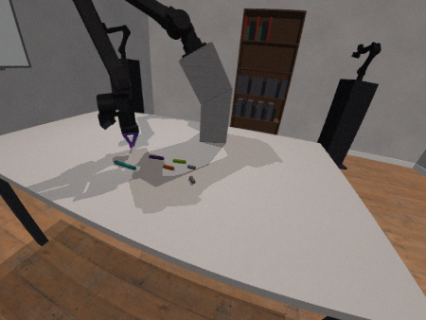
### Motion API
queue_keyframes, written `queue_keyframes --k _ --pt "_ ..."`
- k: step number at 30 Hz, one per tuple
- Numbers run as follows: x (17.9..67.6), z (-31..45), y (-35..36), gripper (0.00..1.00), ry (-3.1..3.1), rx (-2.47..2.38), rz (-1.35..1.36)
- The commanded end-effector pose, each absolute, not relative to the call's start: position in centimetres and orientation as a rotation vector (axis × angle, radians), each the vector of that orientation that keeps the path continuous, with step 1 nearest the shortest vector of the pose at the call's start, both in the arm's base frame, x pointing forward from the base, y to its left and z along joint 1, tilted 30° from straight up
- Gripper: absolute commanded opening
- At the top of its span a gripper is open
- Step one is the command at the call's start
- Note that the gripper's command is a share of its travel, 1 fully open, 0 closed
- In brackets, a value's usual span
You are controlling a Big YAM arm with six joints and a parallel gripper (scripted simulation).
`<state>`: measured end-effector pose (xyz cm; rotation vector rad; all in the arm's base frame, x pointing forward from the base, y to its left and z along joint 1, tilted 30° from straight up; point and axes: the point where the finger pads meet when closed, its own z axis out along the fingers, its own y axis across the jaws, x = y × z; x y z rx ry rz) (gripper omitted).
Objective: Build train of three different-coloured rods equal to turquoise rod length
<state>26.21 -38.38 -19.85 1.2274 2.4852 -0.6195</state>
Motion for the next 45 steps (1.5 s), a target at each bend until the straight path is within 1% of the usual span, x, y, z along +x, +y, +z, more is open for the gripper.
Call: queue_keyframes --k 1,18,45 --pt "25.4 -20.6 -37.6 0.15 2.504 1.223 -0.619" --pt "25.8 -20.8 -38.9 0.15 2.482 1.228 -0.628" --pt "25.6 -21.3 -38.8 0.15 2.488 1.232 -0.624"
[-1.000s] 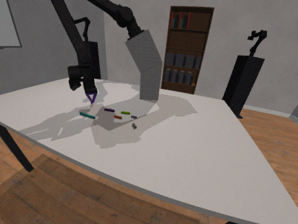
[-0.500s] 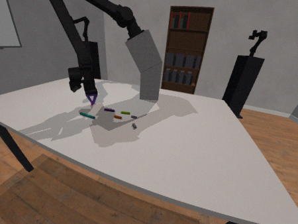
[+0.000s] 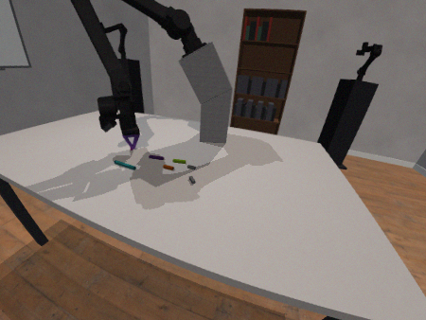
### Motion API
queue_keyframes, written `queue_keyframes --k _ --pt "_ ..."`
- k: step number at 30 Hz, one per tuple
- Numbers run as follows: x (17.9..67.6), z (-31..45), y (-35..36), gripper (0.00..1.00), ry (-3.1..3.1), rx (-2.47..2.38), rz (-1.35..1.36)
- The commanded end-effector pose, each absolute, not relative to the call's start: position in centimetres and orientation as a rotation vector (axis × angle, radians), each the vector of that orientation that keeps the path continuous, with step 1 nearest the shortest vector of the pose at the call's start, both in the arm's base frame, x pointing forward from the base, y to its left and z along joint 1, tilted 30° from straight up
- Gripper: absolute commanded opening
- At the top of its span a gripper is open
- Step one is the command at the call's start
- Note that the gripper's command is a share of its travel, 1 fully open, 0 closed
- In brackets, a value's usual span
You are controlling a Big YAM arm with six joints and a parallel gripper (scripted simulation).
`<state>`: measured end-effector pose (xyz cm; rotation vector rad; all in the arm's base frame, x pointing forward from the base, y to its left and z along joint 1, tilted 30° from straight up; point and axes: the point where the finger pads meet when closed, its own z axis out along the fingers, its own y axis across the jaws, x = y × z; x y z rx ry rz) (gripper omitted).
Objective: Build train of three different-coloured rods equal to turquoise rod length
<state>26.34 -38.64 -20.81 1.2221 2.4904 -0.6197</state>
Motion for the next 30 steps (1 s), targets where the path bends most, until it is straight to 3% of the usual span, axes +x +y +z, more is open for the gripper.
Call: queue_keyframes --k 1,21,30 --pt "25.55 -21.34 -38.84 0.15 2.488 1.232 -0.624" --pt "25.55 -21.34 -38.84 0.15 2.488 1.232 -0.624" --pt "25.55 -21.34 -38.84 0.26 2.488 1.232 -0.624"
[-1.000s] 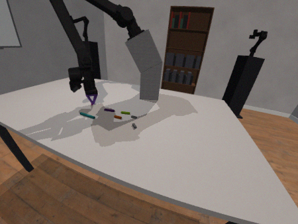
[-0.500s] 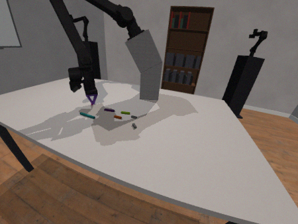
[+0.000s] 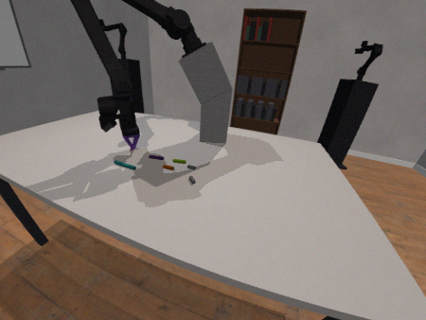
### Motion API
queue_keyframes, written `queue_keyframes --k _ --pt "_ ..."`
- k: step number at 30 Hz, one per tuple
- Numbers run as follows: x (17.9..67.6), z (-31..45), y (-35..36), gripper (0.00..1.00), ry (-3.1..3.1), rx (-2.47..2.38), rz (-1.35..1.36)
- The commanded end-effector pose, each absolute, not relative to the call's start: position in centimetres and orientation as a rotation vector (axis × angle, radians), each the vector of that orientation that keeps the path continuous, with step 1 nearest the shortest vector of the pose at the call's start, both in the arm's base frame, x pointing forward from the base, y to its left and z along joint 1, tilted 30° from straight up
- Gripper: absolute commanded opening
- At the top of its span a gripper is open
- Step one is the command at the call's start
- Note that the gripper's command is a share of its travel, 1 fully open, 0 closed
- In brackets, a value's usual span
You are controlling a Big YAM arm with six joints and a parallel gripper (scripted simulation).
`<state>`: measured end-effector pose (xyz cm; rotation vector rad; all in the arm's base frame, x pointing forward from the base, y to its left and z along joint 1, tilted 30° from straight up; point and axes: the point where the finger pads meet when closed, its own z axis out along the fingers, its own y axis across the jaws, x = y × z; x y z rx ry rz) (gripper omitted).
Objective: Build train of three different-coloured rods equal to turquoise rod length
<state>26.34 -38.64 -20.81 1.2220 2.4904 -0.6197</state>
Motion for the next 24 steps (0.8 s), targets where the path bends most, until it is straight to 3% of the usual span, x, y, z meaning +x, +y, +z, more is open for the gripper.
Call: queue_keyframes --k 1,6,24 --pt "25.6 -21.3 -38.8 0.26 2.488 1.232 -0.624" --pt "25.6 -21.3 -38.8 0.34 2.488 1.232 -0.624" --pt "26.1 -19.3 -37.4 0.34 2.491 1.226 -0.616"
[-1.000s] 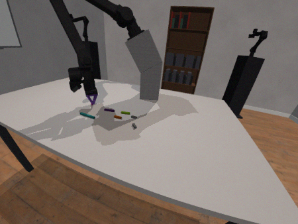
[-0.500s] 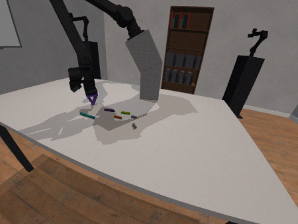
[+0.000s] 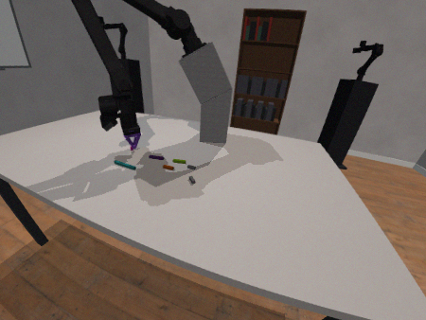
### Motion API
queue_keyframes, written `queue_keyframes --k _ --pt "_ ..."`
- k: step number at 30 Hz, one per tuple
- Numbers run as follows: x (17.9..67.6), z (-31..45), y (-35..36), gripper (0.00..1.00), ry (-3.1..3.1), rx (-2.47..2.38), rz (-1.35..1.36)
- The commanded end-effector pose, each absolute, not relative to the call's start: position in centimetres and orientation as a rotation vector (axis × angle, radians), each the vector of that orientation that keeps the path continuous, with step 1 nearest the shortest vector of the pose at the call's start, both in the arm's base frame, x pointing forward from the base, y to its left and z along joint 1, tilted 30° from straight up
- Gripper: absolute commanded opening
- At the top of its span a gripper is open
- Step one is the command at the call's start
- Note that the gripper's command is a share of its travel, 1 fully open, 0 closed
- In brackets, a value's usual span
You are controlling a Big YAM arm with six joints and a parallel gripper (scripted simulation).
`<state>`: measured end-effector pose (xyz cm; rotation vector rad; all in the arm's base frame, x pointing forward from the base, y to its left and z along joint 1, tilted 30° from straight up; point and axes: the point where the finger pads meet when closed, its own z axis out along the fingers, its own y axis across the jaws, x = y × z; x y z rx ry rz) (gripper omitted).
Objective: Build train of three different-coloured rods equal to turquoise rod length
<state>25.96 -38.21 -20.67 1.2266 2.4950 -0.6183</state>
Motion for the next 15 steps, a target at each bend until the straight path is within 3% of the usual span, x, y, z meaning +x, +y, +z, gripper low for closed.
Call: queue_keyframes --k 1,15 --pt "26.2 -18.9 -37.1 0.34 2.493 1.219 -0.615" --pt "25.8 -13.8 -34.2 0.34 2.488 1.218 -0.616"
